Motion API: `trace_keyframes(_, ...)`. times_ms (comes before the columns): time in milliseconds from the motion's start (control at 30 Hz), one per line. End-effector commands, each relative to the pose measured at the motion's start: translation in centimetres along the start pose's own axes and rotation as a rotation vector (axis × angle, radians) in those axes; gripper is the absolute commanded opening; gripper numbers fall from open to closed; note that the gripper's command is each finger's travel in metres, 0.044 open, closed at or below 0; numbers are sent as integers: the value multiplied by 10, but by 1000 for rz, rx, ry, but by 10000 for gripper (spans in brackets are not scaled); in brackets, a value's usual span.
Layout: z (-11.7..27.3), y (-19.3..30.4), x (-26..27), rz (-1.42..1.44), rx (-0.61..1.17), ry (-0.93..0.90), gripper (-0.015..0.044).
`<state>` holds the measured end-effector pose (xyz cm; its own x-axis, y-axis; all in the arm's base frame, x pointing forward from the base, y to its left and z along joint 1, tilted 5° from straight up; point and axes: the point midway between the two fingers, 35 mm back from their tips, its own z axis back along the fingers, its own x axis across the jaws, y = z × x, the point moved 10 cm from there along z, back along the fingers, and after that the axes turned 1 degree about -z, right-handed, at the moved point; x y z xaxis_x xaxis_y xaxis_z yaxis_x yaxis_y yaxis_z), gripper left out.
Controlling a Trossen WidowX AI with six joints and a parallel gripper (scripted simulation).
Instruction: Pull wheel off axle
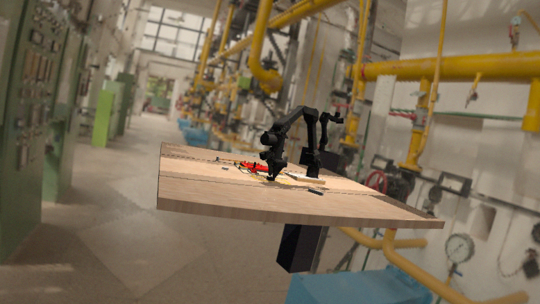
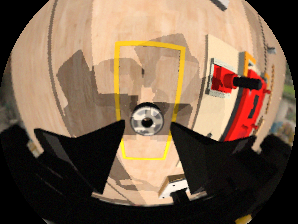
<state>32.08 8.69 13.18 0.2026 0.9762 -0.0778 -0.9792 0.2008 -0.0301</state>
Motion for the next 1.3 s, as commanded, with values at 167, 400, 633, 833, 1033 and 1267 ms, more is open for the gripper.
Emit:
trace_keyframes(167,53,0,0,1,-15,-9,300)
trace_keyframes(400,81,48,-22,3,-13,-9,440)
trace_keyframes(633,97,80,-37,2,-7,-6,440)
trace_keyframes(833,97,80,-37,2,-7,-6,440)
trace_keyframes(1033,97,80,-37,2,-7,-6,440)
trace_keyframes(1267,97,80,-37,2,-7,-6,440)
